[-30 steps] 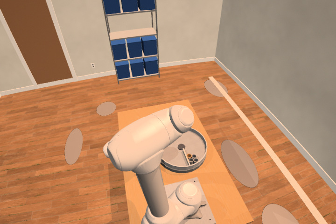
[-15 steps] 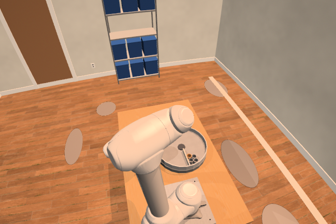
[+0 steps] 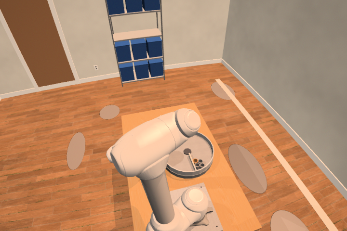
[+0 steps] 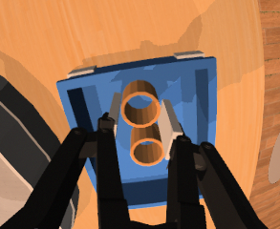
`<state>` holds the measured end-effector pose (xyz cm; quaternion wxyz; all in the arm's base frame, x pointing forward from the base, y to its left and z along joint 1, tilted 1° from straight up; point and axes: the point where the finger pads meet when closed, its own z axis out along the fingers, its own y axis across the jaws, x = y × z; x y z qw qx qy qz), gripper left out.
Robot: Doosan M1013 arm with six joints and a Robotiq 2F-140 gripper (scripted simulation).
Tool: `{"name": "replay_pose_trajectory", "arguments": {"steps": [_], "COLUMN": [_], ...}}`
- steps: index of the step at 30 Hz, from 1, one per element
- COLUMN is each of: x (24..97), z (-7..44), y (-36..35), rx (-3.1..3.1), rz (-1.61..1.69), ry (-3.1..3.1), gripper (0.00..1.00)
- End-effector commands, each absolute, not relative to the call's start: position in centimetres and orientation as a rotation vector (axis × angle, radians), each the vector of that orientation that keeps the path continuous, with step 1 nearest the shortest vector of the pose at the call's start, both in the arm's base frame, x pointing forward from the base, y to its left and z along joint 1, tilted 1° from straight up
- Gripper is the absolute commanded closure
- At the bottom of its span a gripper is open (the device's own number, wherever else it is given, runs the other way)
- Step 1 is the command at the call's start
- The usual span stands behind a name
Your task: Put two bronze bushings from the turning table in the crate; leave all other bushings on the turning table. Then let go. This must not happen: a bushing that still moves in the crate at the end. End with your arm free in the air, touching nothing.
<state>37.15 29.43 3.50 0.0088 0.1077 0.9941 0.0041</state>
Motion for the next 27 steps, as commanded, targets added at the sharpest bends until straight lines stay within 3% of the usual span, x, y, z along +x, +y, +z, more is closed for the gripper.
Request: {"name": "replay_pose_trajectory", "arguments": {"steps": [1, 20, 27], "x": [37.1, 37.0, 37.0], "z": [3.7, 10.3, 10.3], "y": [29.4, 29.4, 29.4], "rx": [0.337, 0.337, 0.337], "rz": [0.013, 0.013, 0.013], "ry": [3.106, 3.106, 3.106], "gripper": [0.72, 0.72, 0.72]}}
